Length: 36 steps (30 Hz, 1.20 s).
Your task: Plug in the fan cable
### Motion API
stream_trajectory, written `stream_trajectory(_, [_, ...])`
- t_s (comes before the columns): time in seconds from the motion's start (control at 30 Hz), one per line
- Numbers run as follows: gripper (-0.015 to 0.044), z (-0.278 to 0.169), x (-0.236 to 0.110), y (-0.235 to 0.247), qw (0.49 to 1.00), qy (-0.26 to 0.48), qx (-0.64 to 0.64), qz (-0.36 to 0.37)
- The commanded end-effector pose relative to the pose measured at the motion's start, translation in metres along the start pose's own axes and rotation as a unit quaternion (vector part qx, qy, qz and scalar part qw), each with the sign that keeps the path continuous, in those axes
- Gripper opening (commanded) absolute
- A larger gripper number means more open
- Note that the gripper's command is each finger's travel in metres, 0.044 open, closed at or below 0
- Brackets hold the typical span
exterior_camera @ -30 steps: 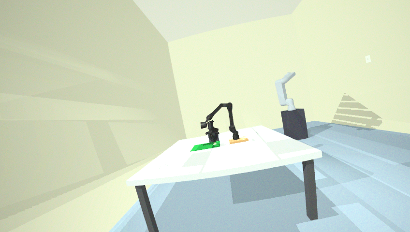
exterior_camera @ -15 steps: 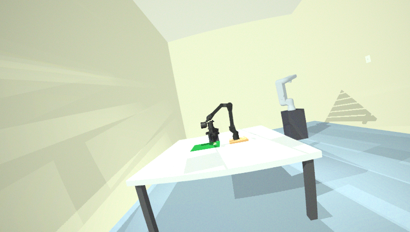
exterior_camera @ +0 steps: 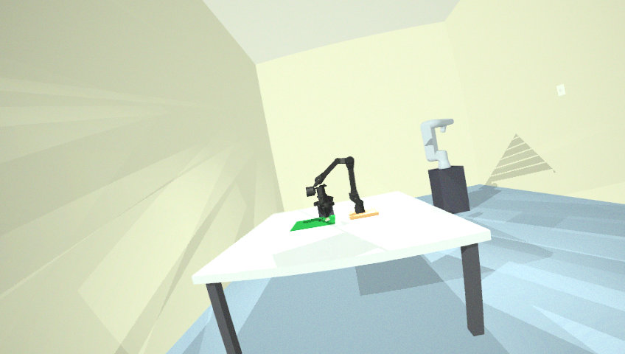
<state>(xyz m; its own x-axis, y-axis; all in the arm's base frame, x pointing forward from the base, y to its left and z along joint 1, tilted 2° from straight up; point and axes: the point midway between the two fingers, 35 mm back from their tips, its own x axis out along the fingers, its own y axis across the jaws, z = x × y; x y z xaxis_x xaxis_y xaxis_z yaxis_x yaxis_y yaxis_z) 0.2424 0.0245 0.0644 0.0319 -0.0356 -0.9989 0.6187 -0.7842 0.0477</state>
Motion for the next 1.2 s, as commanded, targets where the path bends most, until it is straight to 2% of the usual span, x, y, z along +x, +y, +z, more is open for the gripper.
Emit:
stream_trajectory(0.0, [0.0000,-0.001,0.001,-0.001,1.000,0.002,-0.001,-0.002])
stream_trajectory(1.17, [0.0000,-0.001,0.017,-0.001,1.000,0.002,-0.001,-0.002])
